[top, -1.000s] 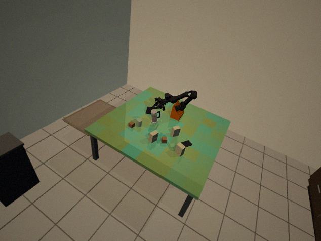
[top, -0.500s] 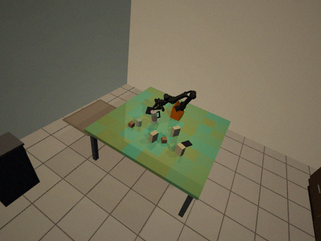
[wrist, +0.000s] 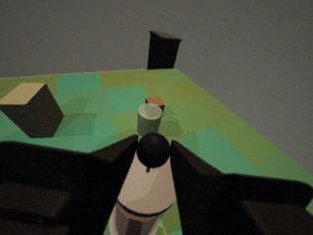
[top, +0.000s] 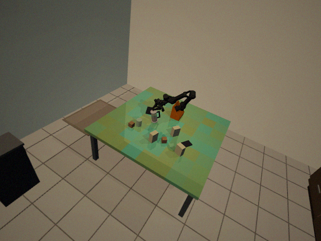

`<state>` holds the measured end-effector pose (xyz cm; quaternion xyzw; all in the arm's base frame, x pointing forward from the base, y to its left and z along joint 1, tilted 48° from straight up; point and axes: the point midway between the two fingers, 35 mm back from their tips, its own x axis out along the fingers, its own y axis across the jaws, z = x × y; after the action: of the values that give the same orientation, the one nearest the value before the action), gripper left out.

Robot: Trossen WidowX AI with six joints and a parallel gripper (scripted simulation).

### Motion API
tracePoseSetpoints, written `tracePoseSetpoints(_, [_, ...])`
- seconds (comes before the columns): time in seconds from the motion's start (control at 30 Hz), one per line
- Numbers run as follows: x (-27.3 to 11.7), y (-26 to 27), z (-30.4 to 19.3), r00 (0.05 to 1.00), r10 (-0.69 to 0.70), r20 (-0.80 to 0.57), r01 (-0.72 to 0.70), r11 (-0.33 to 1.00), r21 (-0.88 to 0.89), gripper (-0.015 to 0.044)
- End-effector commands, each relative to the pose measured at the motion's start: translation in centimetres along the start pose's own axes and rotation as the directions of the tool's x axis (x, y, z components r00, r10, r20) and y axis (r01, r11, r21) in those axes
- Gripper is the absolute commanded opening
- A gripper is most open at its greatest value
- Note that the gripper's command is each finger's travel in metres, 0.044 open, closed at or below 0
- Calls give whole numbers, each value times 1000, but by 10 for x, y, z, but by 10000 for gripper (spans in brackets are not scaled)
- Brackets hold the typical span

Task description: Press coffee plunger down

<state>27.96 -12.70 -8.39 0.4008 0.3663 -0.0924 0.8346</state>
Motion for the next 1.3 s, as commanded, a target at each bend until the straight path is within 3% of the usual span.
tracePoseSetpoints(0.0, [3,0,-6,1000,5,-25,-5,1000,10,126])
tracePoseSetpoints(0.83, [2,-1,0,1000,3,-9,-3,1000,5,126])
tracePoseSetpoints(1.23, [2,-1,0,1000,3,-9,-3,1000,5,440])
tracePoseSetpoints(1.27, [2,-1,0,1000,3,-9,-3,1000,5,440])
